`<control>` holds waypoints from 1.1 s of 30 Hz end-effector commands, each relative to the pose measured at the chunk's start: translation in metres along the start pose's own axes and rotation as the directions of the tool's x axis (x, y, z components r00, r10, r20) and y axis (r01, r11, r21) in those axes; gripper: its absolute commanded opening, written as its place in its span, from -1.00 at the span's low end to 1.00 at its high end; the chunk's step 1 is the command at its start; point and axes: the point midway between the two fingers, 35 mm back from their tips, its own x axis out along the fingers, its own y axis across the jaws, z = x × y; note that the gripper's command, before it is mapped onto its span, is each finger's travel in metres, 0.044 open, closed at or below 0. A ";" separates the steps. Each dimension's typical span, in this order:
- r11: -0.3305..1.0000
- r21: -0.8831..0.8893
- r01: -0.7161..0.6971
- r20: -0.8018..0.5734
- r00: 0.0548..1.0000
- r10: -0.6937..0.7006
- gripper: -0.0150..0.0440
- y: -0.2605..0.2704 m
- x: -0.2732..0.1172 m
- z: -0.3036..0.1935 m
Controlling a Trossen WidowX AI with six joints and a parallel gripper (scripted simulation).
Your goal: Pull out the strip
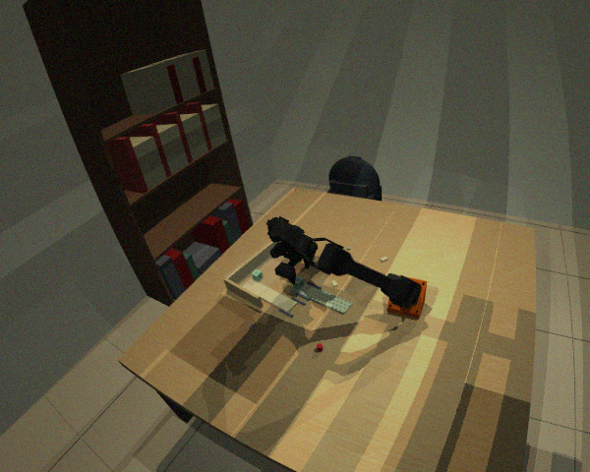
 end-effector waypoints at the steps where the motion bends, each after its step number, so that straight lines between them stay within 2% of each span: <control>1: 1.000 0.005 -0.001 0.000 1.000 0.001 1.00 -0.001 -0.001 0.013; 3: 1.000 0.005 0.000 0.000 1.000 0.000 1.00 -0.002 -0.001 0.019; 10: 1.000 0.005 0.000 0.000 1.000 0.000 0.38 -0.002 0.007 0.020; 11: 1.000 0.005 0.000 0.000 1.000 0.000 0.36 -0.002 0.009 0.020; 33: 1.000 0.004 -0.002 0.000 1.000 0.002 0.36 -0.003 0.045 0.020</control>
